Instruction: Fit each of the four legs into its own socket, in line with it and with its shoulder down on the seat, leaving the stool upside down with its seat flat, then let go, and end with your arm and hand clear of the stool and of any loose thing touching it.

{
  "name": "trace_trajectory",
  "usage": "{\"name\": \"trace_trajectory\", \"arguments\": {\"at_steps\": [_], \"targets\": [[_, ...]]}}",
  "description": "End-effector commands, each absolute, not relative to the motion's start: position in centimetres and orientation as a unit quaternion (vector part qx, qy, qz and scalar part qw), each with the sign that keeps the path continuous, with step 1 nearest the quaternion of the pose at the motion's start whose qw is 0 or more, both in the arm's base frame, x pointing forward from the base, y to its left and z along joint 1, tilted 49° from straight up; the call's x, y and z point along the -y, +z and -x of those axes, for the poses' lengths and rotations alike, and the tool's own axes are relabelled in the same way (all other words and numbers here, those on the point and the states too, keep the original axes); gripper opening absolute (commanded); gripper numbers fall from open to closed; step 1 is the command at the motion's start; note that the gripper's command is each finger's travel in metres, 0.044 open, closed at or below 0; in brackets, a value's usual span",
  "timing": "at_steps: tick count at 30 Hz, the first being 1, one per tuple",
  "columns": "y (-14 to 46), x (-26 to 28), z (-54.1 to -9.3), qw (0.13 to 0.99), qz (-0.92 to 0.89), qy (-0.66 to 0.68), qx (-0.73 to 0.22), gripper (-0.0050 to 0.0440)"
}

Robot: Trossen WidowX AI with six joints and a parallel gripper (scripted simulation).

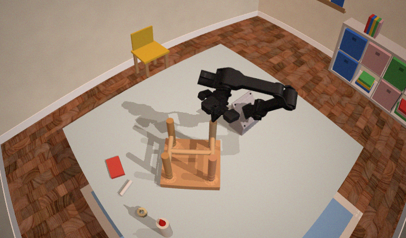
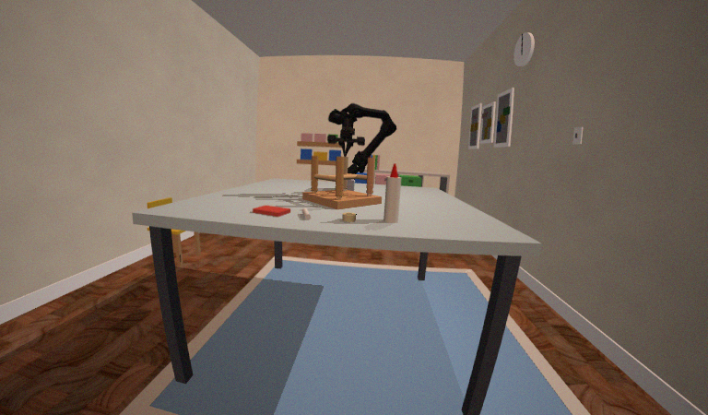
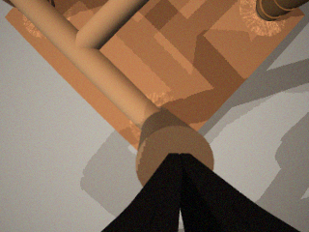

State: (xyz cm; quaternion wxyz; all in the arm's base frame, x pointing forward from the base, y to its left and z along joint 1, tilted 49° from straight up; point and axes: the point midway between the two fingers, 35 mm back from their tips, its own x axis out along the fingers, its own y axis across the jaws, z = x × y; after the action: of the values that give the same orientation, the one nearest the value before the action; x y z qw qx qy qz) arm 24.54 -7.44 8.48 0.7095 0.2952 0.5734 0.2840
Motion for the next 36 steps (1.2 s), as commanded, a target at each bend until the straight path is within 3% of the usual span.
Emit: {"name": "trace_trajectory", "arguments": {"at_steps": [1, 23, 36], "targets": [[8.8, 7.6, -24.8, 0.708, -0.294, 0.289, -0.574, 0.0000], [10.4, 9.6, -25.1, 0.716, -0.292, 0.280, -0.569, 0.0000], [10.2, 10.3, -39.9, 0.759, -0.305, 0.241, -0.523, 0.0000]]}}
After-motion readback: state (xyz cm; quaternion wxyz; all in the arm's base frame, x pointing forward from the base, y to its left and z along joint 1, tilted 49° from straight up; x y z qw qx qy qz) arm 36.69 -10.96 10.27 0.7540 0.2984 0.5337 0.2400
